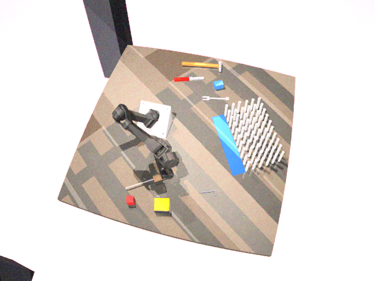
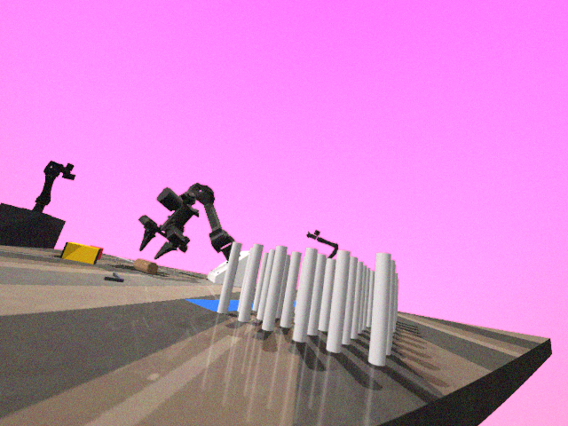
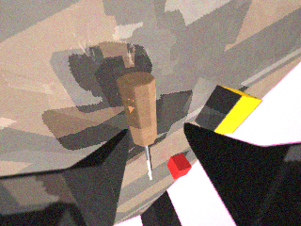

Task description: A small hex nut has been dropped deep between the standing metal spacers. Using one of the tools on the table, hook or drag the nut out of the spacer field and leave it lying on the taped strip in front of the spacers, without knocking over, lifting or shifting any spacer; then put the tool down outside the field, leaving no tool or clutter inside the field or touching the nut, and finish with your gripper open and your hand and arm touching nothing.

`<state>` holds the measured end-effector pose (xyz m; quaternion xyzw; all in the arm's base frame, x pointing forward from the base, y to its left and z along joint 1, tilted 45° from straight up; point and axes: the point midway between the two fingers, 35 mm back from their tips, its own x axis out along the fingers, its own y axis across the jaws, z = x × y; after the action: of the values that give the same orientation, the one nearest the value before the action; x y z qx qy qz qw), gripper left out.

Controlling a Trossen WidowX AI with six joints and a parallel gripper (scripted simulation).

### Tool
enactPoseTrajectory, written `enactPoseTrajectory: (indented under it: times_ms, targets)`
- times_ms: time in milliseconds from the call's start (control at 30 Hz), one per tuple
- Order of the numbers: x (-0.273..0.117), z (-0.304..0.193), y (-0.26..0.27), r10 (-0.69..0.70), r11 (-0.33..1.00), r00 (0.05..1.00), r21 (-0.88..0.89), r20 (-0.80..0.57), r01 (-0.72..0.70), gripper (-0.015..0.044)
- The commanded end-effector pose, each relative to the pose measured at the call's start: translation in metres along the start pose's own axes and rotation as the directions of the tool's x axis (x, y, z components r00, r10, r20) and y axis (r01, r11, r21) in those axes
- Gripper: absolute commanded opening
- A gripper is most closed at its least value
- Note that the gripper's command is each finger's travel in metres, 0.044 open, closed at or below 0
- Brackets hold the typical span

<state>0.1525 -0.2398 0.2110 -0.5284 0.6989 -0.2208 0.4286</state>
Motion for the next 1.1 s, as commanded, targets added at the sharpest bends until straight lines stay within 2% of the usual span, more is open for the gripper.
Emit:
enactPoseTrajectory:
  times_ms: [0, 667, 767, 1033, 1067]
  targets:
    - [0.007, 0.003, 0.004, 0.002, 1.0, 1.0, -0.009, -0.004, -0.002, 0.028]
    - [0.034, 0.009, 0.015, -0.001, 1.0, 0.999, -0.014, -0.036, 0.001, 0.028]
    - [0.034, 0.009, 0.015, -0.001, 1.0, 0.999, -0.014, -0.036, 0.001, 0.0201]
    - [0.034, 0.009, 0.015, -0.001, 1.0, 0.999, -0.014, -0.036, 0.001, 0.0148]
    - [0.033, 0.009, 0.015, 0.0, 1.0, 0.999, -0.014, -0.035, 0.0, 0.0122]
